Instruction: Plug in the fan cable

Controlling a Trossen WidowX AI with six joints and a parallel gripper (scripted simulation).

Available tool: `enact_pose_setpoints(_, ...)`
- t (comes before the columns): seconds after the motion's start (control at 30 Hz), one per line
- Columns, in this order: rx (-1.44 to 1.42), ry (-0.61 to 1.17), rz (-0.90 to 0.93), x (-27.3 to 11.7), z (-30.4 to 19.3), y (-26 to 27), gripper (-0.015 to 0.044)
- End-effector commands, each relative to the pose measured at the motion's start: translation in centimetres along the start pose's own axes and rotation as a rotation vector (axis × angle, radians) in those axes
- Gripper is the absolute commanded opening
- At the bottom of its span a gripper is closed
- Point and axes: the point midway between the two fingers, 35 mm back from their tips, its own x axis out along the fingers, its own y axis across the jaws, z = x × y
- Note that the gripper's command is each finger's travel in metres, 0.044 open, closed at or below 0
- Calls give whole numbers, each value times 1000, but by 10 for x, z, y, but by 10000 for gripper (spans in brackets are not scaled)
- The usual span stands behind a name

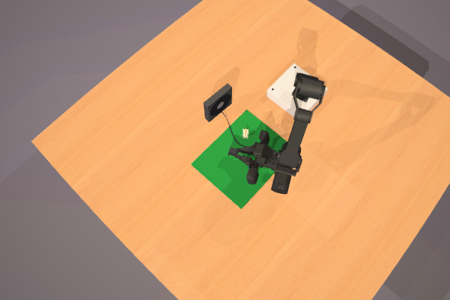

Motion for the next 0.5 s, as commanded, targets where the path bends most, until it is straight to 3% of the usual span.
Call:
enact_pose_setpoints(0.0,-6,1,-2,1,-5,-1,0)
enact_pose_setpoints(0.47,-6,1,-2,2,-10,-1,0)
